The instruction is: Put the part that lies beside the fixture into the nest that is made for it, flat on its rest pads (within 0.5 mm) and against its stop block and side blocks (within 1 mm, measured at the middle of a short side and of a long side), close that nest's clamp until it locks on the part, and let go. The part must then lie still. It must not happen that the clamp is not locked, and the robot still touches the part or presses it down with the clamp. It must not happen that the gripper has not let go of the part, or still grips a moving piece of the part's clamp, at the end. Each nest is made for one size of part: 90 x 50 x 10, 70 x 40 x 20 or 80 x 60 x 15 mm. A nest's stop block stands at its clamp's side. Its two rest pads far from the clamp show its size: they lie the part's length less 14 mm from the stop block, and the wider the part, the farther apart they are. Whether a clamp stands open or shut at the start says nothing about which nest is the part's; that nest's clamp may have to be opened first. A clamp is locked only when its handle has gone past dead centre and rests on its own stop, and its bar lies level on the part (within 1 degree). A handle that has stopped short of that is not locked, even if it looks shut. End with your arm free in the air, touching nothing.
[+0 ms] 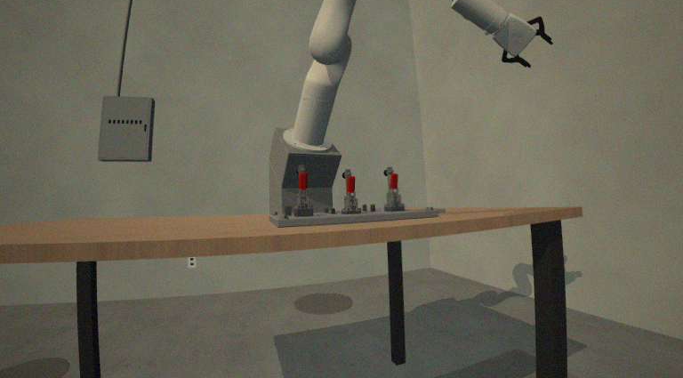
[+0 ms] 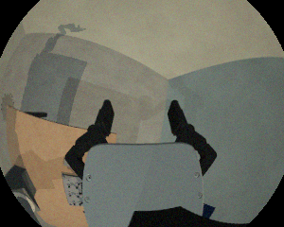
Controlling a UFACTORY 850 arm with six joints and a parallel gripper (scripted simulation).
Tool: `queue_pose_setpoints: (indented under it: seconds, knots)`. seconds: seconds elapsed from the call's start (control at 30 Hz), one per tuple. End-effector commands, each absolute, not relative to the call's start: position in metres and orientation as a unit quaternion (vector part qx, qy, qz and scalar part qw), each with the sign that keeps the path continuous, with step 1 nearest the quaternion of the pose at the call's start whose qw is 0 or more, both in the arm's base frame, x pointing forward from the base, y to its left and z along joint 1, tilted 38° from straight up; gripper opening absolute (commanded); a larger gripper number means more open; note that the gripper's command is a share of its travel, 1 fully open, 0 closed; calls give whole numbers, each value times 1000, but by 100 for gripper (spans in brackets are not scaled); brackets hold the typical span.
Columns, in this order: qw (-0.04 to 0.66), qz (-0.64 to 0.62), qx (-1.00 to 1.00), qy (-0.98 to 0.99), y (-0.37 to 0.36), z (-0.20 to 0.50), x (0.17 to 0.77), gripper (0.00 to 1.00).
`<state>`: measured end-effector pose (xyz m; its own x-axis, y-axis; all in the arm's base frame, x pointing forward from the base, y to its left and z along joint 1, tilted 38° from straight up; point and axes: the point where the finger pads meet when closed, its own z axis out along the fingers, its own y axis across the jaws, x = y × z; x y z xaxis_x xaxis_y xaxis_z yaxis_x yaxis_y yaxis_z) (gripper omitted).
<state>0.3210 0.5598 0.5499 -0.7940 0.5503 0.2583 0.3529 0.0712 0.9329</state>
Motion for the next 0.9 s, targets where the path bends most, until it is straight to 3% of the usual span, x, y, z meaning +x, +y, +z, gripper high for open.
queue_pose_setpoints:
  seconds: [0.0,0.27,0.87]
  knots:
    - [73,597,349,719,534,530,349,100]
    - [62,567,459,681,460,478,407,100]
    - [42,517,624,584,331,398,462,100]
